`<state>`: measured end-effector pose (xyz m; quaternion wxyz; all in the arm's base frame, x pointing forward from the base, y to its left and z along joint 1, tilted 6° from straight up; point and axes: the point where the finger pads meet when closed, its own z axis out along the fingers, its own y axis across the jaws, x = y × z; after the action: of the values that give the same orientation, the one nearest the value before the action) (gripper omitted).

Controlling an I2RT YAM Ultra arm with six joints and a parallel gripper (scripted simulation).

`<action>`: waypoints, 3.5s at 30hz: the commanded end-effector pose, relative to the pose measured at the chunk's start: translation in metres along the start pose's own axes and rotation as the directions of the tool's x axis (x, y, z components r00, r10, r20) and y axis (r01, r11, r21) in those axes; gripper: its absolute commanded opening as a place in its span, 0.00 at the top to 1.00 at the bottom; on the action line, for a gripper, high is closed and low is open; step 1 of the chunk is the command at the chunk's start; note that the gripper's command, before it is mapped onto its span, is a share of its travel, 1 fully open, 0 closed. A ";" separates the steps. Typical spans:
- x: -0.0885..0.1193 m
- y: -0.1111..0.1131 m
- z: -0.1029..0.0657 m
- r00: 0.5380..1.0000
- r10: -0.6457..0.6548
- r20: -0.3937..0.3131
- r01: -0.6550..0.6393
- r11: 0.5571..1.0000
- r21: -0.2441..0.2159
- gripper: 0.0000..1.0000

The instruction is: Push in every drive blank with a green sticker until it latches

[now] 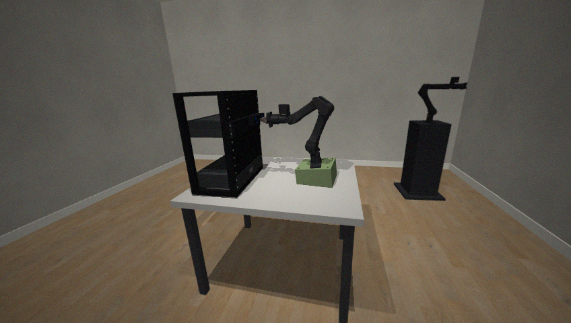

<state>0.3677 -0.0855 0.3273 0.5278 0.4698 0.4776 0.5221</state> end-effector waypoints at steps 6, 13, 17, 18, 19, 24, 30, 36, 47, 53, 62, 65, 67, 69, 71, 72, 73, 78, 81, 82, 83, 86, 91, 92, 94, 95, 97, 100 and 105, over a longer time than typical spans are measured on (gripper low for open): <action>-0.017 0.004 0.008 0.998 -0.009 0.061 0.009 1.000 0.005 1.00; -0.015 0.015 -0.003 0.998 -0.020 0.065 0.022 1.000 -0.020 1.00; -0.012 -0.003 -0.022 0.998 0.000 0.060 -0.001 1.000 0.010 1.00; -0.011 -0.003 -0.027 0.999 0.003 0.053 -0.003 1.000 0.010 1.00; -0.011 -0.003 -0.033 0.999 0.004 0.053 -0.004 1.000 0.010 1.00; -0.009 -0.004 -0.064 0.999 0.007 0.054 -0.007 1.000 0.009 1.00; -0.008 0.007 -0.085 0.999 -0.009 0.052 0.009 1.000 -0.010 1.00; -0.007 0.008 -0.103 0.999 -0.012 0.052 0.013 1.000 -0.012 1.00; -0.004 0.014 -0.109 0.998 -0.025 0.052 0.026 0.999 -0.022 1.00; 0.002 -0.008 -0.131 0.998 0.011 0.054 -0.011 1.000 0.006 1.00; 0.011 -0.012 -0.157 0.998 0.012 0.054 -0.013 1.000 0.004 1.00; 0.014 -0.006 -0.159 0.999 0.000 0.053 0.001 1.000 -0.003 1.00; 0.013 -0.009 -0.159 0.999 0.005 0.054 -0.005 1.000 0.000 1.00; 0.013 -0.009 -0.159 0.999 0.006 0.054 -0.006 1.000 0.000 1.00; 0.013 -0.009 -0.159 0.999 0.006 0.054 -0.006 1.000 0.000 1.00; 0.013 -0.009 -0.159 0.999 0.005 0.054 -0.005 1.000 0.000 1.00; 0.013 -0.009 -0.159 0.999 0.002 0.054 -0.002 1.000 0.001 1.00; 0.013 -0.009 -0.159 0.999 -0.001 0.054 0.001 1.000 0.000 1.00; 0.013 -0.009 -0.159 0.999 -0.002 0.053 0.002 1.000 0.000 1.00; 0.013 -0.009 -0.159 0.999 -0.002 0.053 0.002 1.000 0.000 1.00; 0.013 -0.009 -0.159 0.999 -0.002 0.053 0.002 1.000 0.000 1.00; 0.013 -0.009 -0.159 0.999 -0.002 0.053 0.002 1.000 0.000 1.00; 0.013 -0.009 -0.159 0.999 -0.002 0.053 0.002 1.000 0.000 1.00; 0.013 -0.009 -0.159 0.999 -0.002 0.053 0.002 1.000 0.000 1.00; 0.013 -0.009 -0.159 0.999 -0.002 0.053 0.002 1.000 0.000 1.00; 0.013 -0.009 -0.159 0.999 -0.002 0.053 0.002 1.000 0.000 1.00; 0.013 -0.009 -0.159 0.999 -0.002 0.053 0.002 1.000 0.000 1.00; 0.013 -0.009 -0.159 0.999 -0.002 0.053 0.002 1.000 0.000 1.00; 0.013 -0.009 -0.159 0.999 -0.002 0.053 0.002 1.000 0.000 1.00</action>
<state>0.2125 -0.0748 0.3041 0.5373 0.4845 0.4636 0.5116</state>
